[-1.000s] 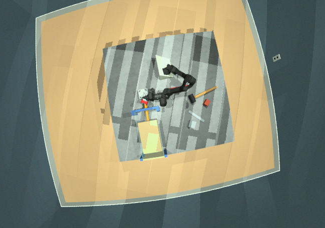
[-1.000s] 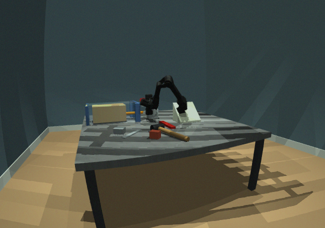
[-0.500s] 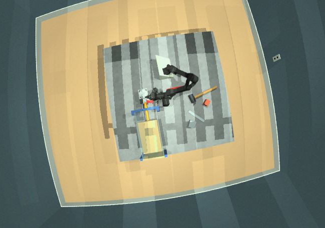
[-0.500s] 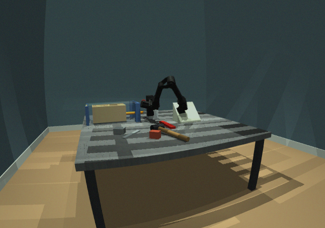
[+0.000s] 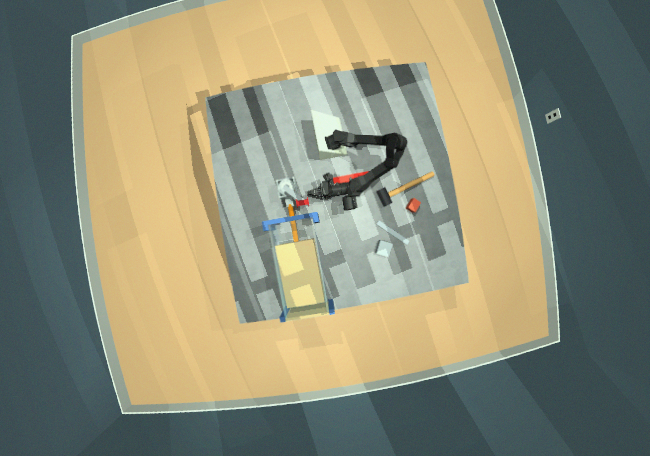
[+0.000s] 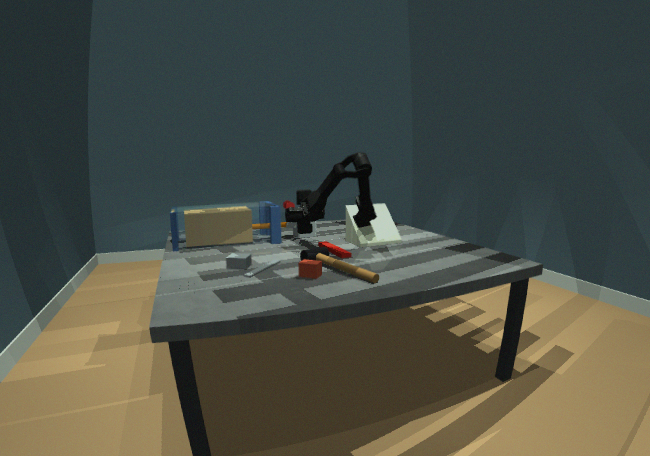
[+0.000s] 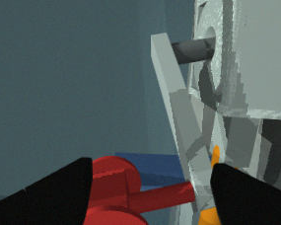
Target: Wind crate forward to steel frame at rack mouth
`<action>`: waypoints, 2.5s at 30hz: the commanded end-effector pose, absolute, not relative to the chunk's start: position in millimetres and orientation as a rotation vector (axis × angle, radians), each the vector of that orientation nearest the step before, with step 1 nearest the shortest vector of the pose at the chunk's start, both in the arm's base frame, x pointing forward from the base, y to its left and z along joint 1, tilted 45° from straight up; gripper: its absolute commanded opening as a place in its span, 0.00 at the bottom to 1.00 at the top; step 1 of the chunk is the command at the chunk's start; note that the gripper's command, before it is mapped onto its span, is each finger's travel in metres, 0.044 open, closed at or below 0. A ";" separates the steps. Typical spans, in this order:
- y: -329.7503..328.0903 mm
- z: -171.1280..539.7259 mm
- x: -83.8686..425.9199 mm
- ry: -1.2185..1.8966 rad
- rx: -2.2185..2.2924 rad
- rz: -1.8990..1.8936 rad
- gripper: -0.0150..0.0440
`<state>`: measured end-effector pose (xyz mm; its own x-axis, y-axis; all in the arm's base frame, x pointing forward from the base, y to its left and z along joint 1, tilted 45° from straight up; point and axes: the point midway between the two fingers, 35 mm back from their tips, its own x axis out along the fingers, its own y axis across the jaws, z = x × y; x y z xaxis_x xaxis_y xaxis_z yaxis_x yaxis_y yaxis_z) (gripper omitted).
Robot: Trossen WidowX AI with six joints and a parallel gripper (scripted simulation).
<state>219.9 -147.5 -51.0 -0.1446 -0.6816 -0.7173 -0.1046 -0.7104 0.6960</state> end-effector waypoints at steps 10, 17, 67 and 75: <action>-216.4 19.2 210.9 -0.886 1.720 -1.906 0.66; -216.7 17.7 211.1 -0.917 1.720 -1.900 0.66; -277.6 -30.3 201.0 1.792 0.693 -0.408 1.00; -288.1 -31.1 193.5 1.728 0.540 0.089 1.00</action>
